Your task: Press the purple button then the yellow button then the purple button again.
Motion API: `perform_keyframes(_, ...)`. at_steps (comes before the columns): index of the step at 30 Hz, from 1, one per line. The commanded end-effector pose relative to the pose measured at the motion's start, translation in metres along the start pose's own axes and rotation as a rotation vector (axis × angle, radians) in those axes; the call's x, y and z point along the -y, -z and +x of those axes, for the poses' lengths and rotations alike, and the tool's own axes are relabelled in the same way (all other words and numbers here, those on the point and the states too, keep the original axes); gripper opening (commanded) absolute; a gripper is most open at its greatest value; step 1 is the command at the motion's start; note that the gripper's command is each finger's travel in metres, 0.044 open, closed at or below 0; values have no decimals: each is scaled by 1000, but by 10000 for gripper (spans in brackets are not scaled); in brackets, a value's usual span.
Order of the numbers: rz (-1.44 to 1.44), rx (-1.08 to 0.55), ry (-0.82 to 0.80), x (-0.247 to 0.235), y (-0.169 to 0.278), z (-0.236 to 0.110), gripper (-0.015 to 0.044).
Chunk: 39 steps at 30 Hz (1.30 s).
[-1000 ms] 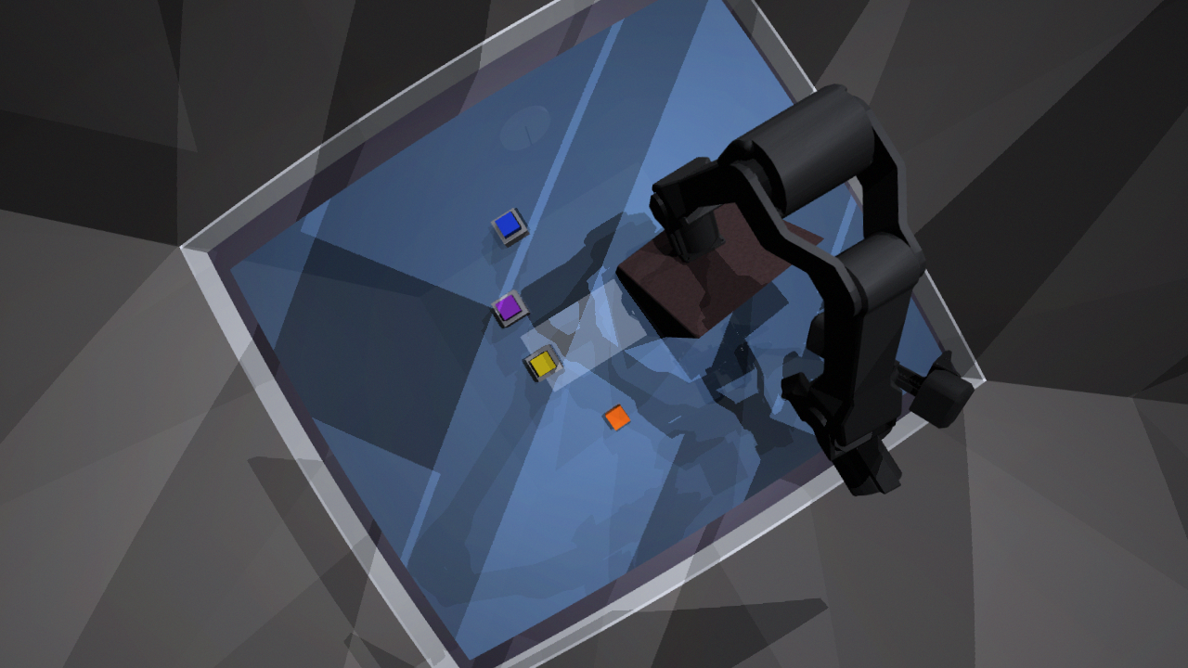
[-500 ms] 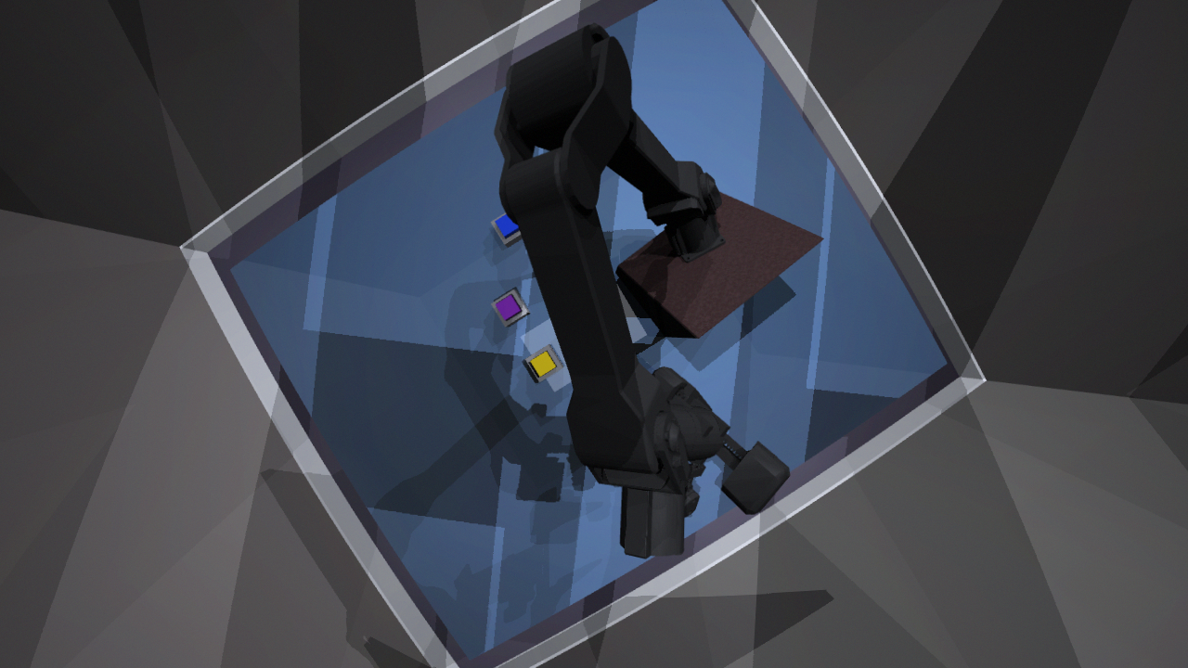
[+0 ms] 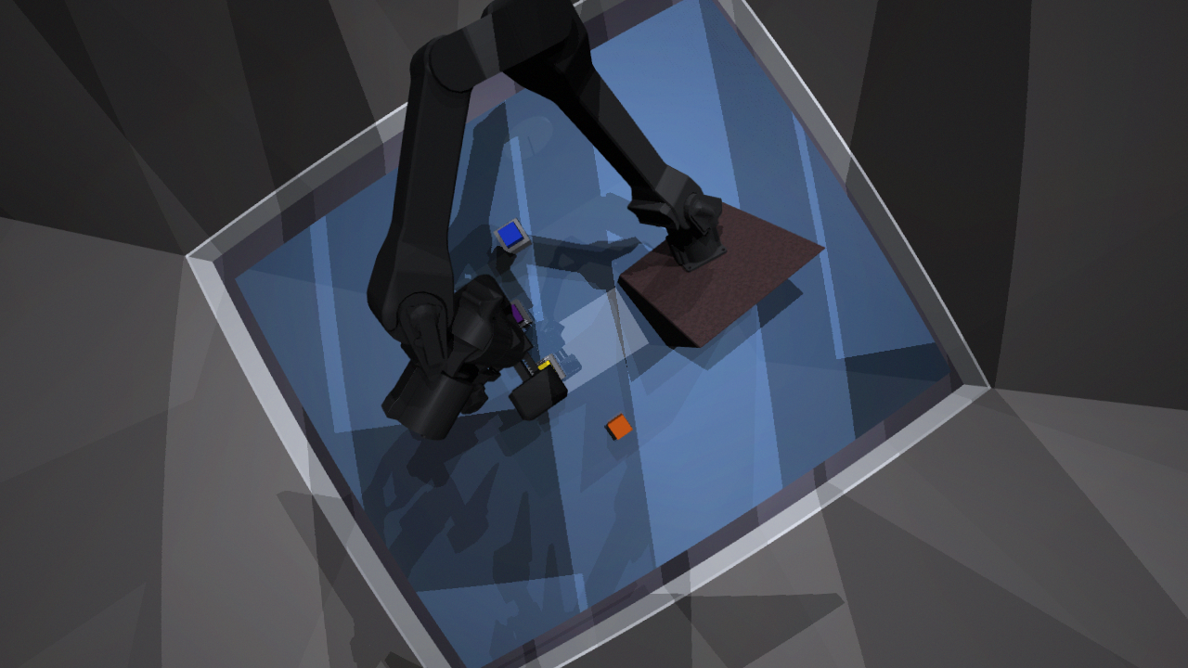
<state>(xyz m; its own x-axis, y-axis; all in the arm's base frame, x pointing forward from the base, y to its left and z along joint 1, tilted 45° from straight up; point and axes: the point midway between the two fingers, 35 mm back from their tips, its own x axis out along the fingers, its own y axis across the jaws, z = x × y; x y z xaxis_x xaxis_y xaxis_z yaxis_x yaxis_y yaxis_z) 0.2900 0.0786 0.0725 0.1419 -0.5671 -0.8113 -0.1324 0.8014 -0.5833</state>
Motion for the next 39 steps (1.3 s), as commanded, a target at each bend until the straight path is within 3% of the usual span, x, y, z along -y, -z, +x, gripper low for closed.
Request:
perform_keyframes(1,52,23,152,66,-5,-3,400)
perform_keyframes(6,54,24,159,69,-5,-4,400)
perform_keyframes(12,54,25,161,79,-6,55,242)
perform_keyframes(21,54,25,162,79,-6,57,20)
perform_keyframes(39,55,25,162,81,-7,71,20)
